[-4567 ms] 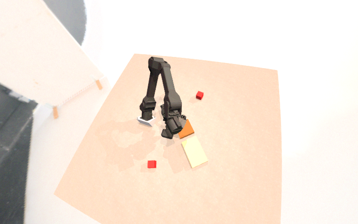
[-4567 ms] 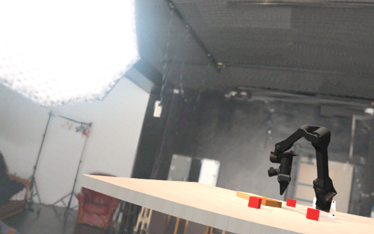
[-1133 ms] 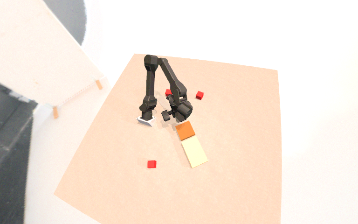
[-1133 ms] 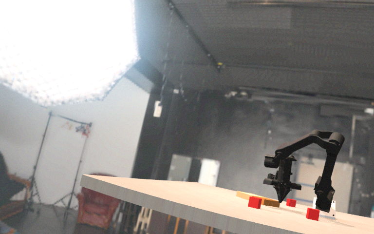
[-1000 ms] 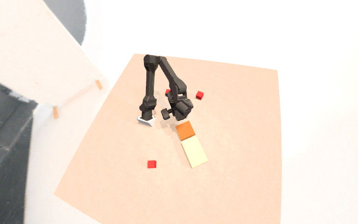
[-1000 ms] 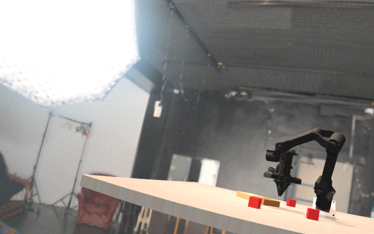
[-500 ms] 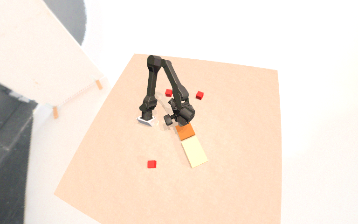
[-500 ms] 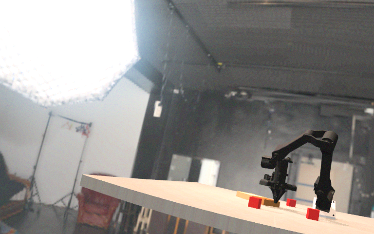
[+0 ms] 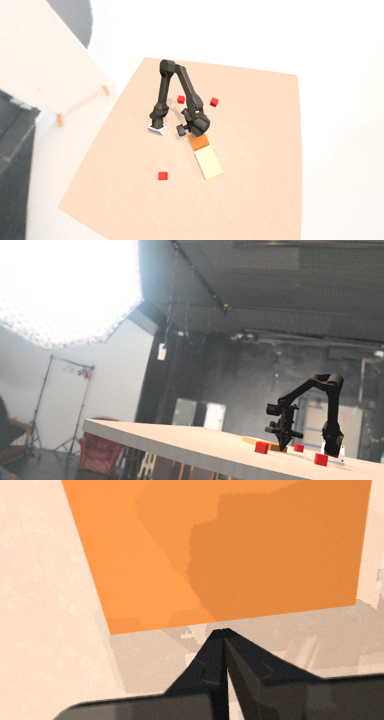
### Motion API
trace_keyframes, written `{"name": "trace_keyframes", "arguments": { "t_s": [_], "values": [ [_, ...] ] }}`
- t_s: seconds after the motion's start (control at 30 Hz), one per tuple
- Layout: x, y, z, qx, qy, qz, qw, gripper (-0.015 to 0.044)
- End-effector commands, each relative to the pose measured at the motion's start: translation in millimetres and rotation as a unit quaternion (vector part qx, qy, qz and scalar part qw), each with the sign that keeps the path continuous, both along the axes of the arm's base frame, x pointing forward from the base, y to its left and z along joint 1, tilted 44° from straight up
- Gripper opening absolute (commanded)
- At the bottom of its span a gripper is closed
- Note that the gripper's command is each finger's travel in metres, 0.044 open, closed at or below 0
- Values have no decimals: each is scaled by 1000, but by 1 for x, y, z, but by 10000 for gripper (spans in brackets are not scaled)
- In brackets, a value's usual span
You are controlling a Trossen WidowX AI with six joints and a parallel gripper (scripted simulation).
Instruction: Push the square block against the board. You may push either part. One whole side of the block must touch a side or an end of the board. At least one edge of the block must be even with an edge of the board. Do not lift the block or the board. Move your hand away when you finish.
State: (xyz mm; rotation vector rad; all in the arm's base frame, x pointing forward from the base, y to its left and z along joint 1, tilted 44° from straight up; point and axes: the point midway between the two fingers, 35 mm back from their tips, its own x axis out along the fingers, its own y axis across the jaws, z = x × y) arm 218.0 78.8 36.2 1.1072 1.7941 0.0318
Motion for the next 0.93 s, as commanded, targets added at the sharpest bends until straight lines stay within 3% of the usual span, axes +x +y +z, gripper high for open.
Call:
{"name": "trace_keyframes", "arguments": {
  "t_s": [0.0, 0.9],
  "values": [
    [4, -2, -3, 1, -1, 1, 1000, 0],
    [18, -8, -10, 0, -1, 1, 1000, 0]
  ]
}}
